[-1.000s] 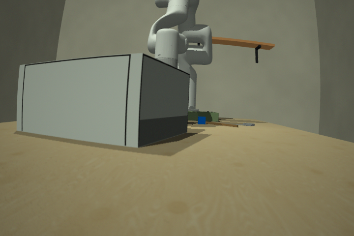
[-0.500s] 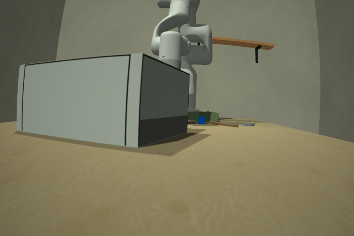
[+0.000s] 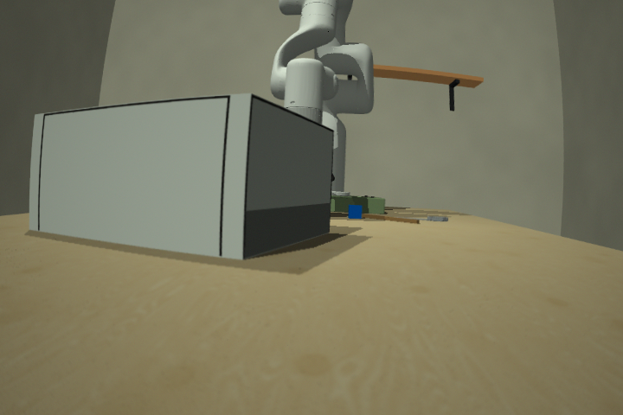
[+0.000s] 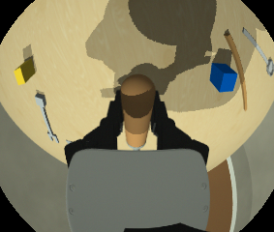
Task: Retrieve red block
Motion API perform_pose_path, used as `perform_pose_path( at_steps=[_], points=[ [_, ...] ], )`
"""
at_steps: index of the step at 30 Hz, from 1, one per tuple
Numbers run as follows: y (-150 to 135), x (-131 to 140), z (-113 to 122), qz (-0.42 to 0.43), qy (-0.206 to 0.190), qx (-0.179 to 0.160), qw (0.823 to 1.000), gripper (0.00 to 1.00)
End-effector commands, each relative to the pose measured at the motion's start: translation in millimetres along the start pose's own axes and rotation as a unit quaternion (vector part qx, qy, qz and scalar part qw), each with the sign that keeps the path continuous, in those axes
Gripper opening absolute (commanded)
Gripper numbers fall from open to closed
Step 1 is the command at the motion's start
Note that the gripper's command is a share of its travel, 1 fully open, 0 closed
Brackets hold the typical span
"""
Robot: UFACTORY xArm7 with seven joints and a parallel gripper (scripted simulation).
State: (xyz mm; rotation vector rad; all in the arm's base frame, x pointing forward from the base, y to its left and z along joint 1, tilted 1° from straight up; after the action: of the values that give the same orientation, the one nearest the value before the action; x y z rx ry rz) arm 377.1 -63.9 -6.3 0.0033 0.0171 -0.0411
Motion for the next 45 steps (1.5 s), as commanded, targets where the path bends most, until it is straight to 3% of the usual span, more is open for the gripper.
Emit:
perform_pose_path(
  at_steps=[1,45],
  points=[
    [1.2,-3.9,1.4,0.000,-0.002,0.000,1.000,0.00],
    [4.9,-16.4,1.4,0.000,-0.002,0.000,1.000,0.00]
  ],
)
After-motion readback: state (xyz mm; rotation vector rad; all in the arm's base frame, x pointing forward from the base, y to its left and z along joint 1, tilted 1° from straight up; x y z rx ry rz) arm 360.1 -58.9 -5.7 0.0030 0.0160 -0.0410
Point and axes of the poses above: the point where the finger pads meet when closed, its own z axis back along the fingers, its own y axis across the jaws, x = y × z, the point moved 1 cm from there along z, back along the fingers, and after that the axes turned 14 degrees about z, right-handed, at the moved point
